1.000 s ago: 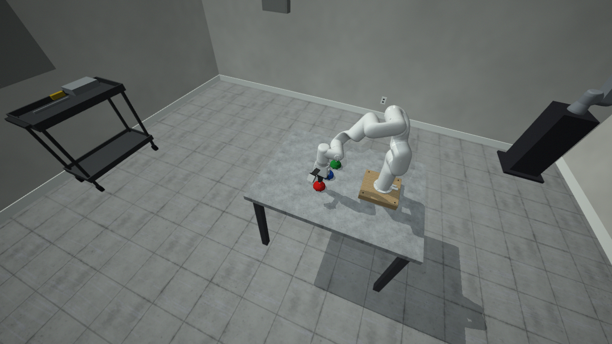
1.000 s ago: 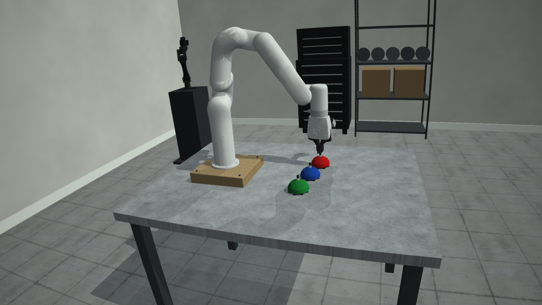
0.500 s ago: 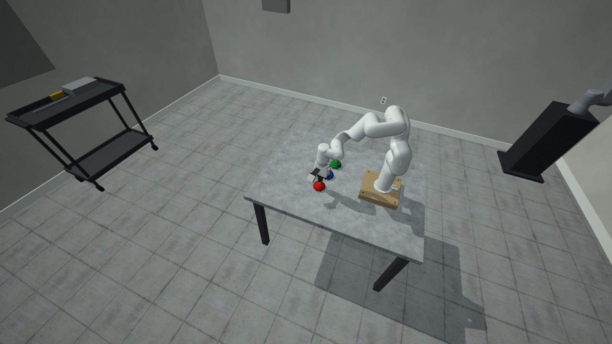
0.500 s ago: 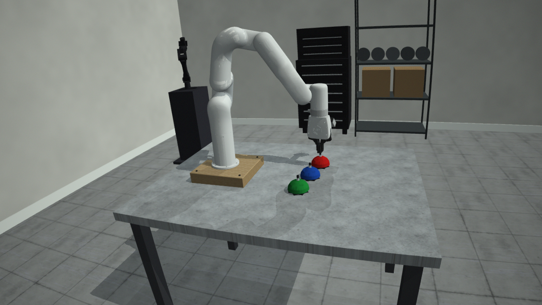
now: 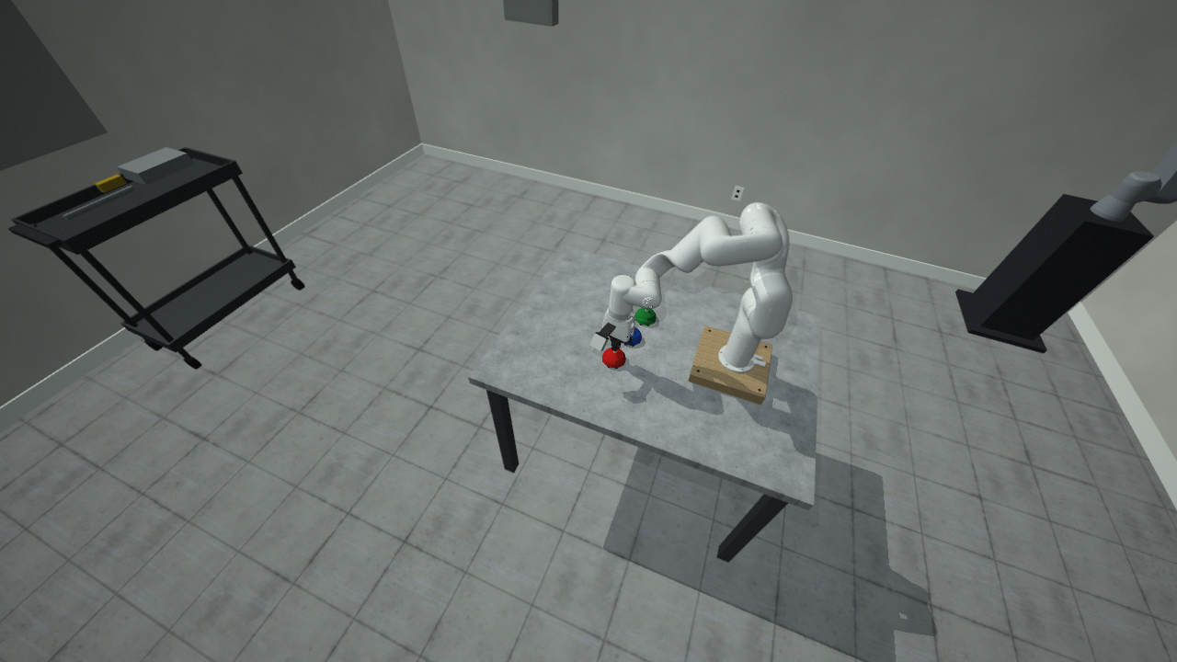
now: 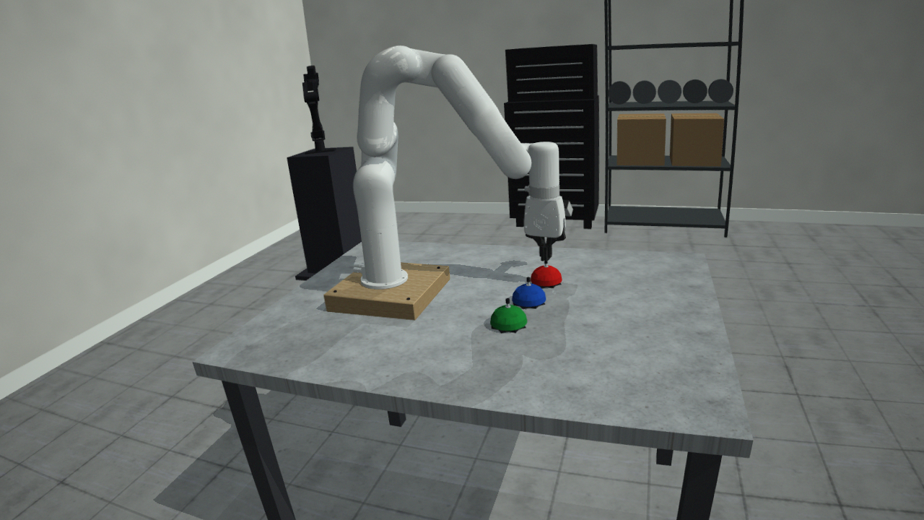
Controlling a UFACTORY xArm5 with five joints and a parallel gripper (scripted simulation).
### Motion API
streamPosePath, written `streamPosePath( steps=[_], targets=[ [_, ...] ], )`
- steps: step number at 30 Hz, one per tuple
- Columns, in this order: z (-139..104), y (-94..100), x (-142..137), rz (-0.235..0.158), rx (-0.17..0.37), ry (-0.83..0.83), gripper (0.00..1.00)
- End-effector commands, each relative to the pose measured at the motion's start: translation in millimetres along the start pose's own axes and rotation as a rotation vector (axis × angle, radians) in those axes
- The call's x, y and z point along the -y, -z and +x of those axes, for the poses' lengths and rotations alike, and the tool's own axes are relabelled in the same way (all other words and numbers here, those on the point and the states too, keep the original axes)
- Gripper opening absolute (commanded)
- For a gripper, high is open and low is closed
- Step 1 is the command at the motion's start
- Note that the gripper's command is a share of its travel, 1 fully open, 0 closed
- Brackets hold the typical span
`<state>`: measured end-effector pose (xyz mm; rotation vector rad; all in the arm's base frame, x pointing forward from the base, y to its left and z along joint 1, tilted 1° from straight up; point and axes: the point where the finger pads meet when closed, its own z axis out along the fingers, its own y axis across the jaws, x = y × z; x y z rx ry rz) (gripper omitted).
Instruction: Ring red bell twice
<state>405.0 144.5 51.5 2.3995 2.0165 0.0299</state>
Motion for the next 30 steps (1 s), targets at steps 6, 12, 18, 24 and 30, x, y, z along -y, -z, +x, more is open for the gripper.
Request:
streamPosePath(
  steps=[6,12,18,24,30],
  targets=[
    [0.6,2.0,-1.2,-0.003,-0.002,0.0,0.0],
    [0.5,6.2,-1.4,-0.003,-0.002,0.0,0.0],
    [0.4,7.5,-1.4,-0.003,-0.002,0.0,0.0],
    [0.4,7.5,-1.4,-0.003,-0.002,0.0,0.0],
    [0.4,7.5,-1.4,-0.003,-0.002,0.0,0.0]
  ],
)
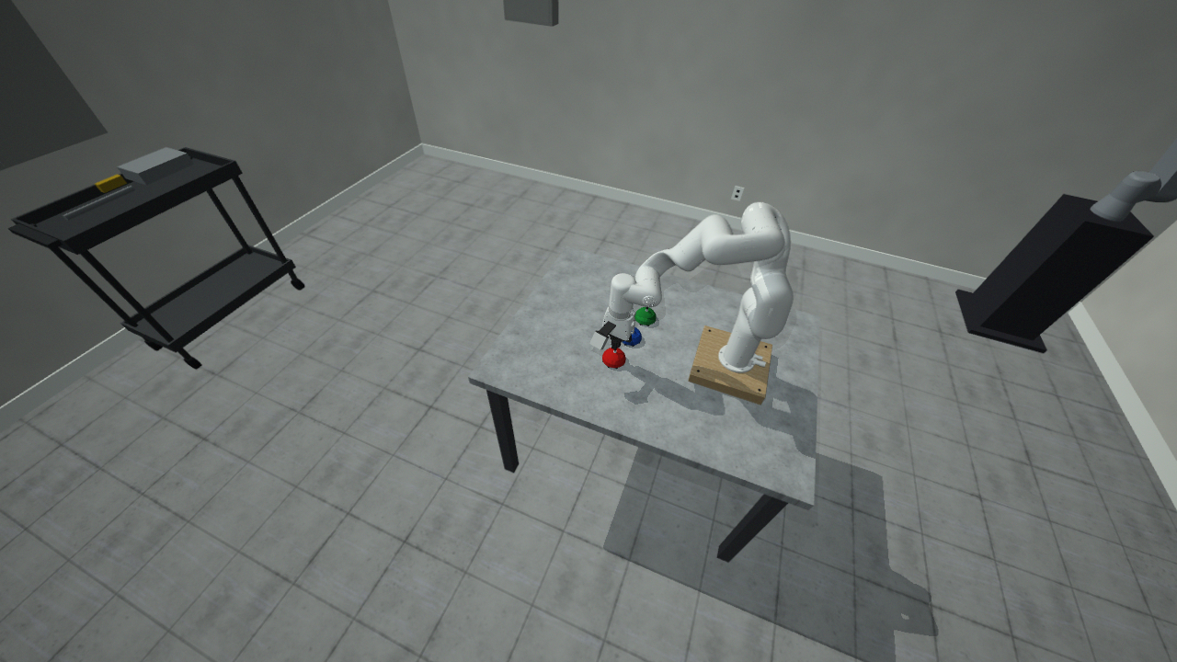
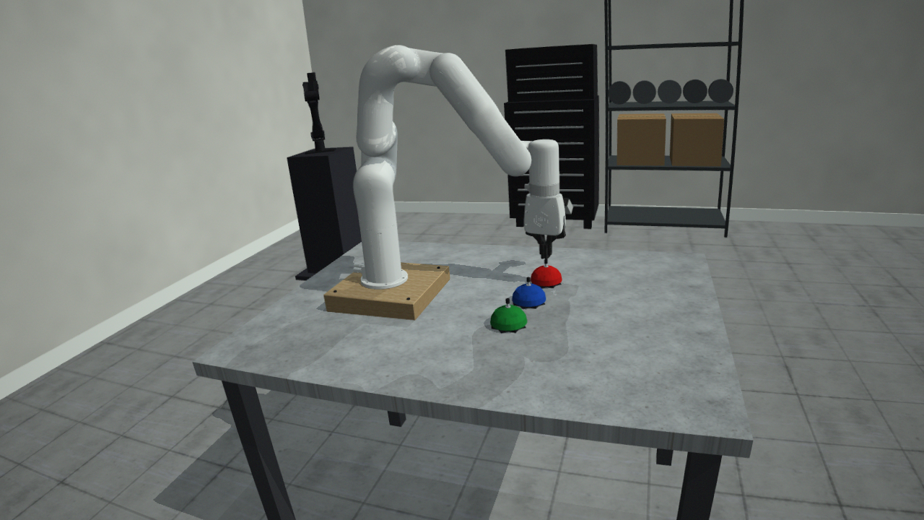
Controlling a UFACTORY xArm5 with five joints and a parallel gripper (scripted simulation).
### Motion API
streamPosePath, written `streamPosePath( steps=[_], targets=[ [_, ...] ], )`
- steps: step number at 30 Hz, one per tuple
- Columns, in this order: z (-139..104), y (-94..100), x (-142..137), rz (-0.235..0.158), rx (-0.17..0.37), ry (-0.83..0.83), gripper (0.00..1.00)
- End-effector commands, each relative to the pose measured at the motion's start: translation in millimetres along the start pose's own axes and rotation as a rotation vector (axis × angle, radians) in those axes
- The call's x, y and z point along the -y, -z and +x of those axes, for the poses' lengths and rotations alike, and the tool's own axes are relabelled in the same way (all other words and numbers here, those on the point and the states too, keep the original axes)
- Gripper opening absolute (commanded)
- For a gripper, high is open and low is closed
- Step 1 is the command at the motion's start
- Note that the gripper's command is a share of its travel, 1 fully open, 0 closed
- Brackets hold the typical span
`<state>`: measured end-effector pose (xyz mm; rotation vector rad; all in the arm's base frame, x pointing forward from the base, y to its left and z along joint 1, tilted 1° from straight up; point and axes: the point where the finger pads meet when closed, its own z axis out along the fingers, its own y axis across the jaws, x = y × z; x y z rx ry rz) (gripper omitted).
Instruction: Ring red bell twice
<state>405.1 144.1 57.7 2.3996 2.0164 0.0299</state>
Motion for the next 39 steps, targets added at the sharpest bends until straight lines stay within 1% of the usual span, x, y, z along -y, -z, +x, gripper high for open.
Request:
streamPosePath(
  steps=[1,28,39],
  targets=[
    [0.7,1.2,-1.2,-0.003,-0.002,0.0,0.0],
    [0.7,1.0,-1.2,-0.003,-0.002,0.0,0.0],
    [0.8,-7.2,-0.9,-0.003,-0.002,0.0,0.0]
  ],
)
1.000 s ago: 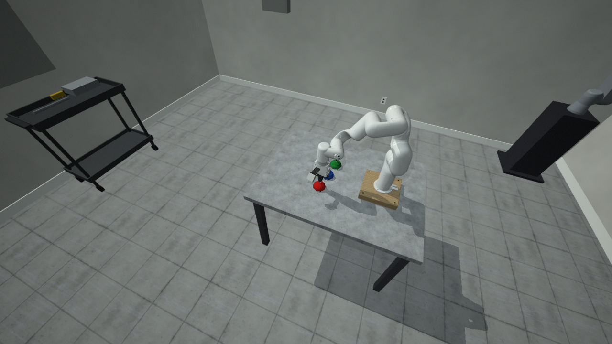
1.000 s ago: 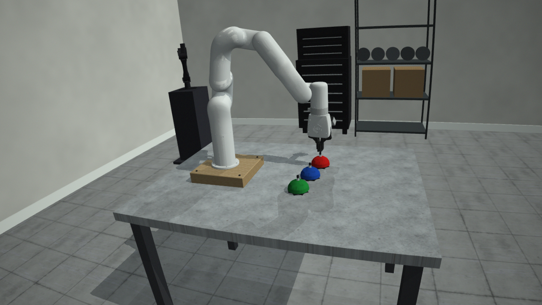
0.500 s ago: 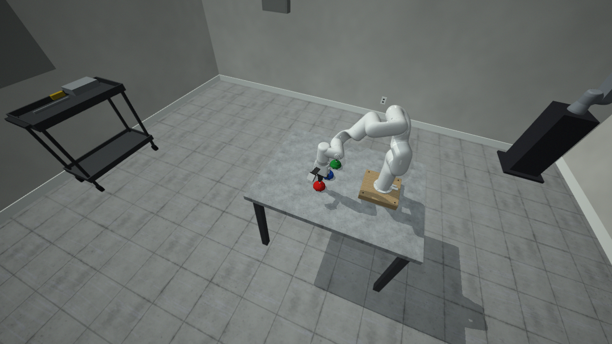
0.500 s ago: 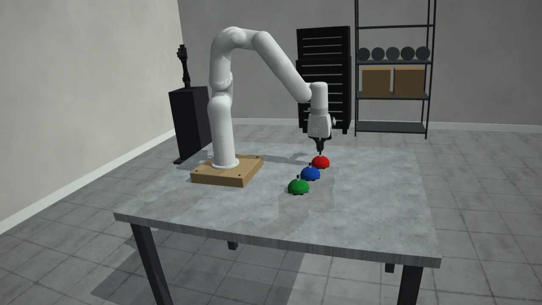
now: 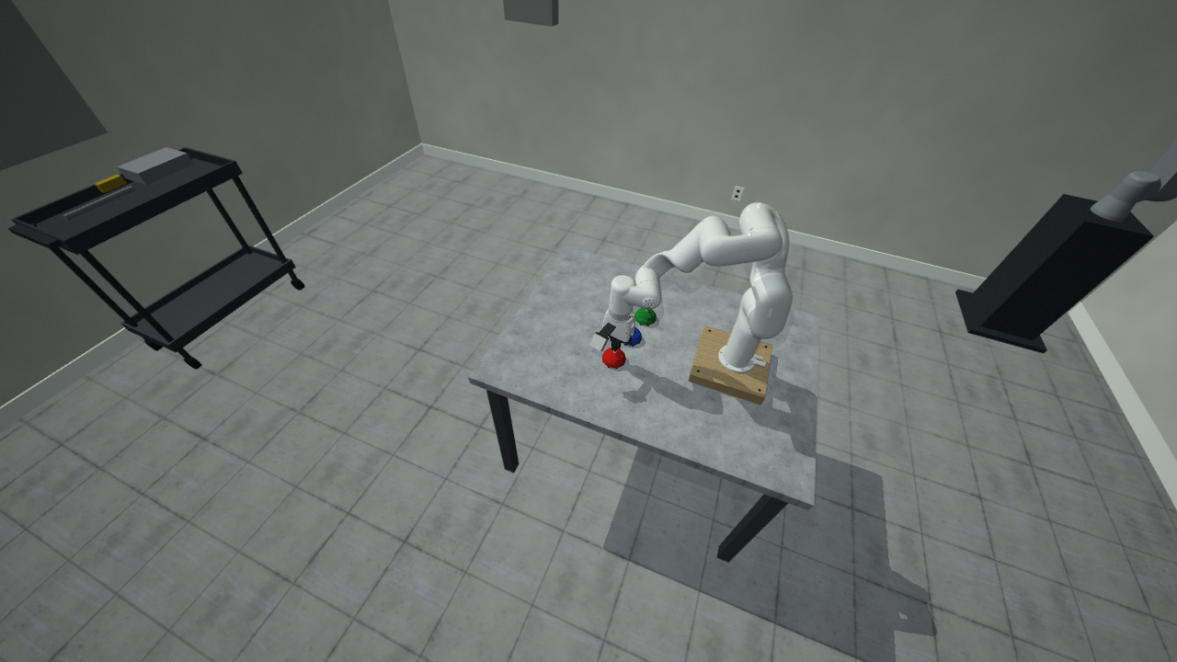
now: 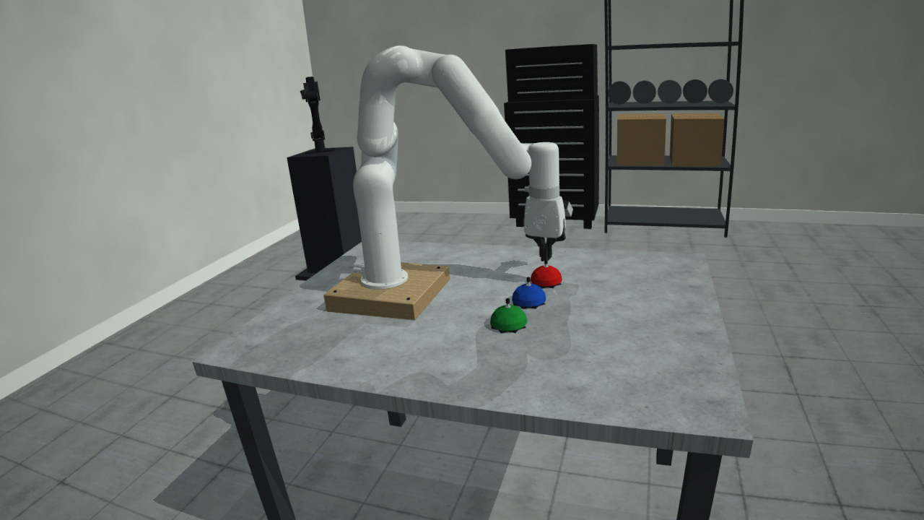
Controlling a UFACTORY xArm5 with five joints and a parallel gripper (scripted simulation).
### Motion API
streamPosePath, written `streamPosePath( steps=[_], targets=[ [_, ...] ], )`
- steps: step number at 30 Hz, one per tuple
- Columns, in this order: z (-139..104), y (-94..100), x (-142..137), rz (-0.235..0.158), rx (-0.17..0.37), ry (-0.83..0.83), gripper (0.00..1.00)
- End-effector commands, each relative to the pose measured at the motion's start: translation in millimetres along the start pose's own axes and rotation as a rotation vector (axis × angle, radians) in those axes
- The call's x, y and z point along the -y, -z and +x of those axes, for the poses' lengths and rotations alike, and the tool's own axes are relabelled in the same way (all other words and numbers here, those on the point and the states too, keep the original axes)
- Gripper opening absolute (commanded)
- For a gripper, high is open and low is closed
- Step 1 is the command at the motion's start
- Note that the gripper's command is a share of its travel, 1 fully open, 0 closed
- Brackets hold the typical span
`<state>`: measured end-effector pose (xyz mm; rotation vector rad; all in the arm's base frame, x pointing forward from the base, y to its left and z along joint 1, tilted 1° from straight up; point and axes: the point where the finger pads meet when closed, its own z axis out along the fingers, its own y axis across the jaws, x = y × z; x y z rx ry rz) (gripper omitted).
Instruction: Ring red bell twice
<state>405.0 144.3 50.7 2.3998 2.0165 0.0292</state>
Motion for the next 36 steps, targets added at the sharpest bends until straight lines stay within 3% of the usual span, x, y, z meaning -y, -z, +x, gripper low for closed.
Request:
streamPosePath(
  steps=[1,36],
  targets=[
    [0.8,-0.8,-1.2,-0.003,-0.002,0.0,0.0],
    [0.9,-4.7,-1.1,-0.003,-0.002,0.0,0.0]
  ],
)
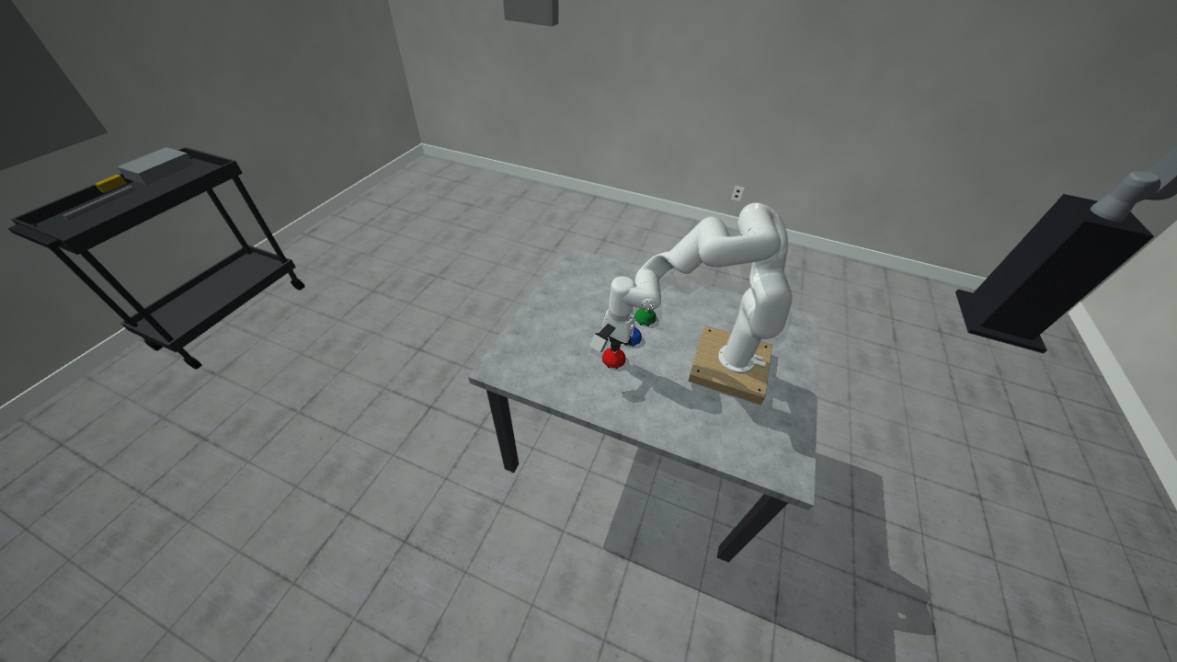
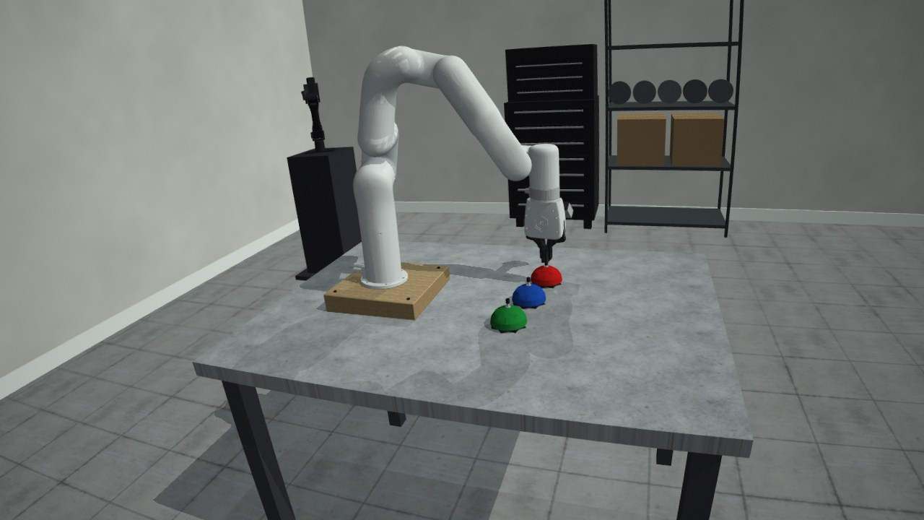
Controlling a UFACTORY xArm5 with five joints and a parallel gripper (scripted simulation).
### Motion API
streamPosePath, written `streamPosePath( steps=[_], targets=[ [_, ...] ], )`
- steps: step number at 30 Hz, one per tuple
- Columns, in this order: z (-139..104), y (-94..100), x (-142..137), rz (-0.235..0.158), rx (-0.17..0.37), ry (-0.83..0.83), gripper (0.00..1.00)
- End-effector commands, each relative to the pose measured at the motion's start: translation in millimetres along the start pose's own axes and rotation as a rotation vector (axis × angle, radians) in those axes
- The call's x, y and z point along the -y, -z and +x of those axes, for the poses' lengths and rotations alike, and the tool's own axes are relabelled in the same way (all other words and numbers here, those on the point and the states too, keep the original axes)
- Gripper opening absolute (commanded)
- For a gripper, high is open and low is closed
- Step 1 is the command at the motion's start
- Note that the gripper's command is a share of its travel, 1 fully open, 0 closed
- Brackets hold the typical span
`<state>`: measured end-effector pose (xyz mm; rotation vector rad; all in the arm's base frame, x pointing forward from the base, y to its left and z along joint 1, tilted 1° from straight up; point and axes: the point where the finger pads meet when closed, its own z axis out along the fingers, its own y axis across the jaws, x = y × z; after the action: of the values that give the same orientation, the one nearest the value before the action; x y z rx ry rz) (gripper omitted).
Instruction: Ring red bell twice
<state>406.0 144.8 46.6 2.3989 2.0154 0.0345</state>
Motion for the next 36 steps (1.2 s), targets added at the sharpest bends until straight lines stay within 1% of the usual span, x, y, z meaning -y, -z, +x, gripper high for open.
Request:
streamPosePath(
  steps=[1,20,29,31,36],
  targets=[
    [0,-0.5,0,0.0,0.0,0.0,0.0],
    [0,1.6,0,0.0,0.0,0.0,0.0],
    [0,16.8,0,0.0,0.0,0.0,0.0],
    [0,16.8,0,0.0,0.0,0.0,0.0],
    [0,30.3,0,0.0,0.0,0.0,0.0]
  ],
)
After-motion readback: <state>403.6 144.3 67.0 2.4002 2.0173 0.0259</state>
